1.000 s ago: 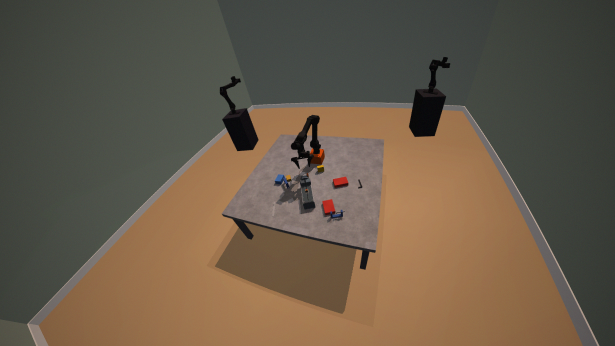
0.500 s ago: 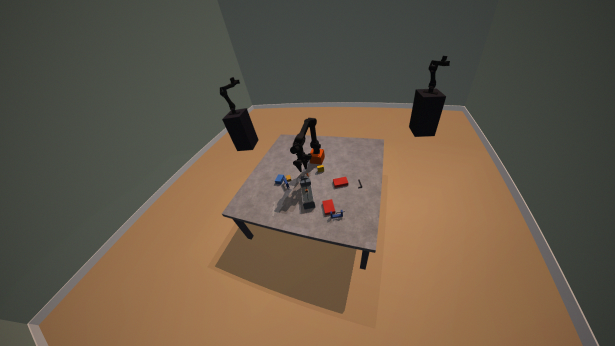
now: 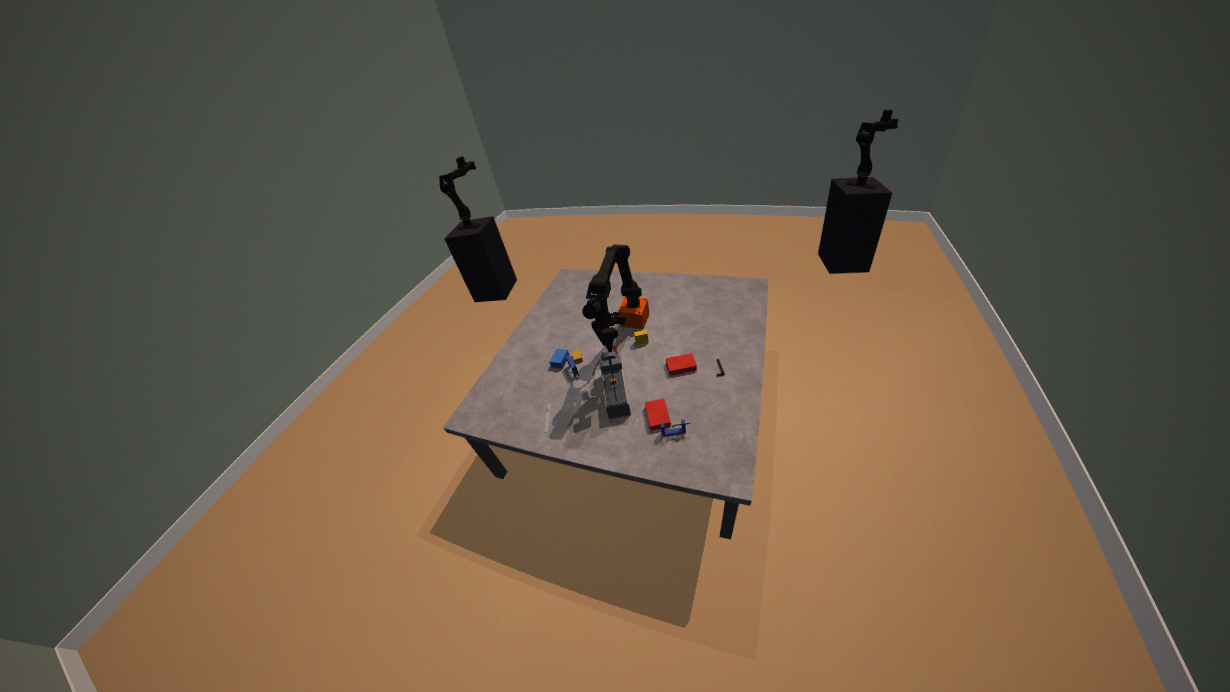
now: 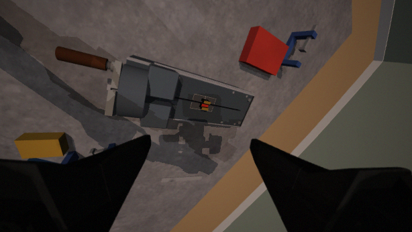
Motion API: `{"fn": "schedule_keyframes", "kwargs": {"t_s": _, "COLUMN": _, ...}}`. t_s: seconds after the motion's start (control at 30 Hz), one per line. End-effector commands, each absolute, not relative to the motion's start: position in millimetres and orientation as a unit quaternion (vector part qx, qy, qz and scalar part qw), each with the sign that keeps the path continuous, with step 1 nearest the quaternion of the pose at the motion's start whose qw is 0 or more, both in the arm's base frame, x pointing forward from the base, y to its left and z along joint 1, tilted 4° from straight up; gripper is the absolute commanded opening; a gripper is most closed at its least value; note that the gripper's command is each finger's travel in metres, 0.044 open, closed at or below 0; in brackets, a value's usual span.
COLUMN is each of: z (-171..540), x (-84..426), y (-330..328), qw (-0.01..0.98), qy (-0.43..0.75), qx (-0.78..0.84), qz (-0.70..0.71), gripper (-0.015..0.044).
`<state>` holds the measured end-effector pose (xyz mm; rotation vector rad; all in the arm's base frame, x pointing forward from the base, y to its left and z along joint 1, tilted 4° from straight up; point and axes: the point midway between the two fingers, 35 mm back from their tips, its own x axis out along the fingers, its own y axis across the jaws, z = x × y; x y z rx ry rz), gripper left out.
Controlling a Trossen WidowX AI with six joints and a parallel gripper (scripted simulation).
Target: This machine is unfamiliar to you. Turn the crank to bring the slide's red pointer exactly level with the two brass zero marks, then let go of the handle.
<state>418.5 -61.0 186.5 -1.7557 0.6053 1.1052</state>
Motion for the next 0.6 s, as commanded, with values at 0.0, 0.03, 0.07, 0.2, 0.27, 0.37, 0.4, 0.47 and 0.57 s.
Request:
{"fn": "schedule_keyframes", "kwargs": {"t_s": 0.0, "z": 187.3, "x": 426.3, "y": -59.8, "qw": 0.405, "qy": 0.224, "qx": -0.747, "qz": 0.477, "gripper": 0.044}}
{"fn": "schedule_keyframes", "kwargs": {"t_s": 0.03, "z": 187.2, "x": 428.4, "y": -59.2, "qw": 0.385, "qy": 0.216, "qx": -0.755, "qz": 0.485, "gripper": 0.044}}
{"fn": "schedule_keyframes", "kwargs": {"t_s": 0.07, "z": 187.1, "x": 430.5, "y": -58.6, "qw": 0.364, "qy": 0.208, "qx": -0.763, "qz": 0.493, "gripper": 0.044}}
{"fn": "schedule_keyframes", "kwargs": {"t_s": 0.2, "z": 186.1, "x": 438.5, "y": -55.9, "qw": 0.28, "qy": 0.173, "qx": -0.786, "qz": 0.523, "gripper": 0.044}}
{"fn": "schedule_keyframes", "kwargs": {"t_s": 0.27, "z": 185.6, "x": 438.8, "y": -55.8, "qw": 0.277, "qy": 0.171, "qx": -0.787, "qz": 0.524, "gripper": 0.044}}
{"fn": "schedule_keyframes", "kwargs": {"t_s": 0.37, "z": 179.1, "x": 443.5, "y": -54.1, "qw": 0.23, "qy": 0.151, "qx": -0.796, "qz": 0.539, "gripper": 0.044}}
{"fn": "schedule_keyframes", "kwargs": {"t_s": 0.4, "z": 176.1, "x": 445.5, "y": -53.3, "qw": 0.209, "qy": 0.141, "qx": -0.799, "qz": 0.546, "gripper": 0.044}}
{"fn": "schedule_keyframes", "kwargs": {"t_s": 0.47, "z": 170.1, "x": 449.4, "y": -51.5, "qw": 0.167, "qy": 0.121, "qx": -0.804, "qz": 0.558, "gripper": 0.044}}
{"fn": "schedule_keyframes", "kwargs": {"t_s": 0.57, "z": 161.0, "x": 455.1, "y": -48.8, "qw": 0.104, "qy": 0.09, "qx": -0.807, "qz": 0.575, "gripper": 0.044}}
